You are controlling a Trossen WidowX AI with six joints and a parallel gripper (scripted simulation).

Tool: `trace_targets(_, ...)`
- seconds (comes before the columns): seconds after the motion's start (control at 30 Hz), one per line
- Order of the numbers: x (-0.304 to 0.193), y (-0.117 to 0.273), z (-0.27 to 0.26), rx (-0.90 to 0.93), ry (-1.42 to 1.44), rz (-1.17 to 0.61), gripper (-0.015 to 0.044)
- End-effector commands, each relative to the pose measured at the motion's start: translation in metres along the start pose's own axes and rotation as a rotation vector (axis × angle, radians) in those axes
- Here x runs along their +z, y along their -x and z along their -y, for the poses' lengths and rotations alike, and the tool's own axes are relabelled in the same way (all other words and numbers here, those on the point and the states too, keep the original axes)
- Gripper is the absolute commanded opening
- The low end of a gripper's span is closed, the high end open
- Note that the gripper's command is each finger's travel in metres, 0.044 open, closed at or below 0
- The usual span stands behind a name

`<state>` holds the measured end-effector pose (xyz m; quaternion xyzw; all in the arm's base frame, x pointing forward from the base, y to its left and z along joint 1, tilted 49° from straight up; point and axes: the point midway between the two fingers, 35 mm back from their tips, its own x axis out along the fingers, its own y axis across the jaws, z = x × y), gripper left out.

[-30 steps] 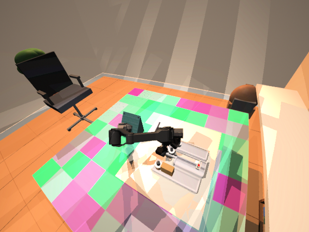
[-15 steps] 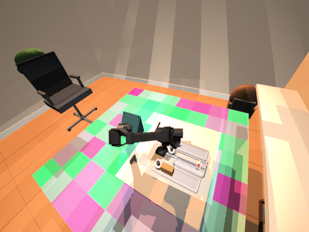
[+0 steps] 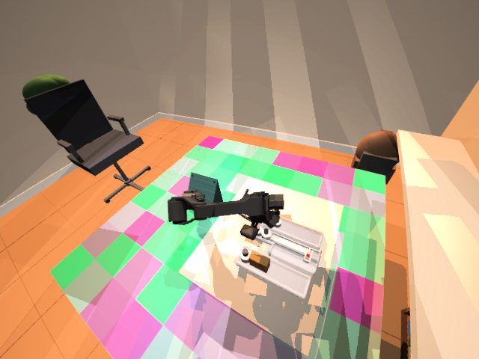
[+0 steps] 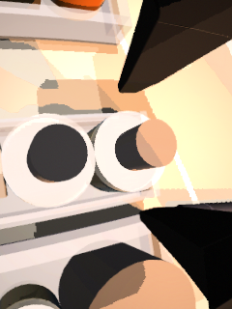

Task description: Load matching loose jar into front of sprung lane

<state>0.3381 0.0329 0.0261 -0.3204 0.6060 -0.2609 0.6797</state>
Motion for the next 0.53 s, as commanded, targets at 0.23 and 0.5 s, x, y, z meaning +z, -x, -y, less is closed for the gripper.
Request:
trace_targets(0.23, -0.016, 0.005, -0.001, 0.006, -0.008, 0.0, 0.0297)
trace_targets(0.5, -0.043, 0.006, -0.002, 0.006, -0.007, 0.0, 0.0297)
